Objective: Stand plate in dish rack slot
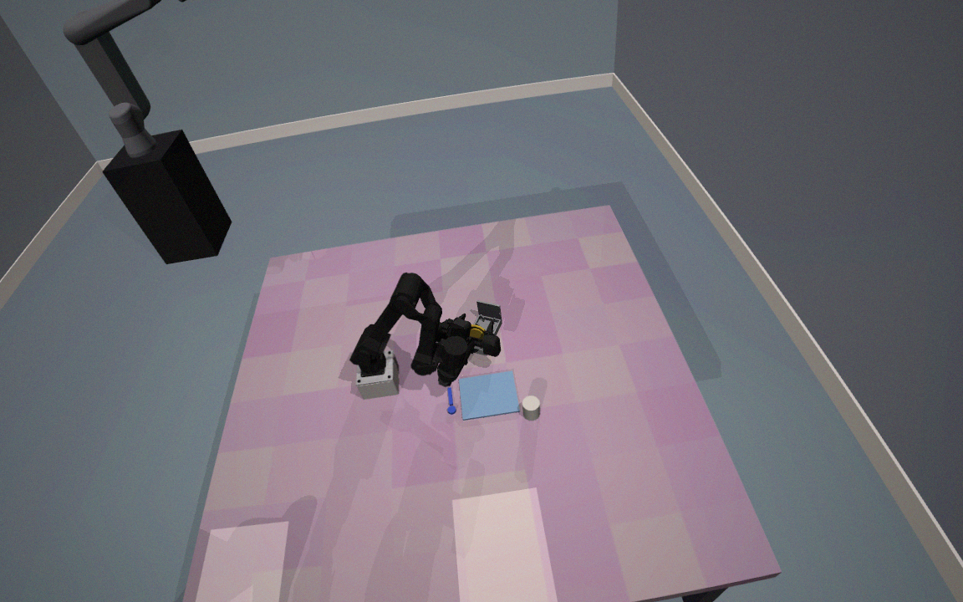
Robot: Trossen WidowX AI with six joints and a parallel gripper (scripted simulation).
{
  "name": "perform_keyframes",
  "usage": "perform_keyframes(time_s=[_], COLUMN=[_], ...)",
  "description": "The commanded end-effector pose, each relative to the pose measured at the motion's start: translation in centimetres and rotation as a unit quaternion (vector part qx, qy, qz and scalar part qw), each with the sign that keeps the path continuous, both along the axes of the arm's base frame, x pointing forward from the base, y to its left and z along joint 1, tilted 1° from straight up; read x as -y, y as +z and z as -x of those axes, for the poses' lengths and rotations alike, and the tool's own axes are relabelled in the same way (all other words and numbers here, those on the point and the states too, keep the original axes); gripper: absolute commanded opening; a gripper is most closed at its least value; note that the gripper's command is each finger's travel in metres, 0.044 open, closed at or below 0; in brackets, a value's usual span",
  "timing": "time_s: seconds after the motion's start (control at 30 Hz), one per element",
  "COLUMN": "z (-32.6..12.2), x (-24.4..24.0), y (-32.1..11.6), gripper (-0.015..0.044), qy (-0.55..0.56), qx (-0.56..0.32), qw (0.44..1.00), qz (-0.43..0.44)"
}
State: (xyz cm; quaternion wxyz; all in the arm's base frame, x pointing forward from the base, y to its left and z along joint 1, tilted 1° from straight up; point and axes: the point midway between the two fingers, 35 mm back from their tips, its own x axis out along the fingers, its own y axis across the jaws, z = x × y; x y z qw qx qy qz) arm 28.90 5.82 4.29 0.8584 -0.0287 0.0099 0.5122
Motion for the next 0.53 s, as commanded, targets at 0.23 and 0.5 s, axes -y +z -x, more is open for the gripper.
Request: perform_keyframes(time_s=[0.23, 0.5], z=[0.0, -4.1], x=[-0.1, 1.4], y=[5.9, 5.7], gripper=[0.0400, 0.0400], qy=[0.008, -0.063], qx=[0.003, -0.066], qw=[1.000, 0.995], qz=[-0.021, -0.031])
